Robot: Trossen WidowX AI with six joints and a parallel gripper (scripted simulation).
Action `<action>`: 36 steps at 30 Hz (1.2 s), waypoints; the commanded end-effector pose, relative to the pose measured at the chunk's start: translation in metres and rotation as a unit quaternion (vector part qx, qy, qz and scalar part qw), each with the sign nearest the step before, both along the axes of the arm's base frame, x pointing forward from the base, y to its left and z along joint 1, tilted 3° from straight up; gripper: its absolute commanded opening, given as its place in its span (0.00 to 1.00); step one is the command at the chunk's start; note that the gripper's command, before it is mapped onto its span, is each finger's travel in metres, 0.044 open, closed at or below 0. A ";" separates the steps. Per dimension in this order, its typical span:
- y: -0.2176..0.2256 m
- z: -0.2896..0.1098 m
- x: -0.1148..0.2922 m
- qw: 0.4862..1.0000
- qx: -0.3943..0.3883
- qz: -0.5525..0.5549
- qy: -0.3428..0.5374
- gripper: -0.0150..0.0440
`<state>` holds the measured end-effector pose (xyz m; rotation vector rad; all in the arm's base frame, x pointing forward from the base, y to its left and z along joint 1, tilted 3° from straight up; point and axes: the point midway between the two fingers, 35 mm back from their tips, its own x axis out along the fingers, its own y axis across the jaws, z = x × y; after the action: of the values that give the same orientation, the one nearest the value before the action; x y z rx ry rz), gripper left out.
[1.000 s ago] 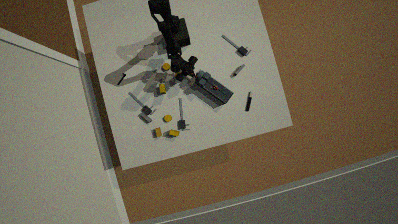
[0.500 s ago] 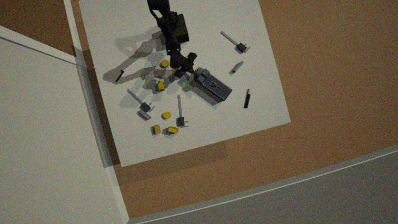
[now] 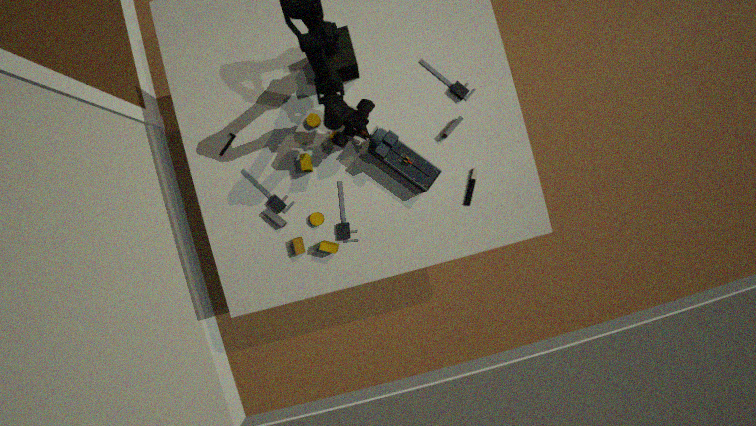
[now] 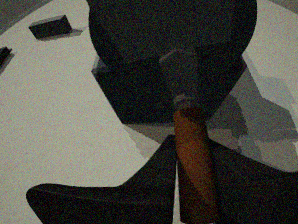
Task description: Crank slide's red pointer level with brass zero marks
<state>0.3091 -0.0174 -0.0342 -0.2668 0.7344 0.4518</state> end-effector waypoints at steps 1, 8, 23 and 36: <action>0.008 -0.003 -0.004 1.000 0.007 0.008 0.008 0.25; 0.009 -0.003 -0.005 1.000 0.007 0.008 0.008 0.25; 0.013 -0.002 -0.008 1.000 0.007 0.008 0.008 0.25; 0.019 0.000 -0.011 1.000 0.008 0.008 0.008 0.25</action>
<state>0.3028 -0.0062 -0.0352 -0.2627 0.7446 0.4542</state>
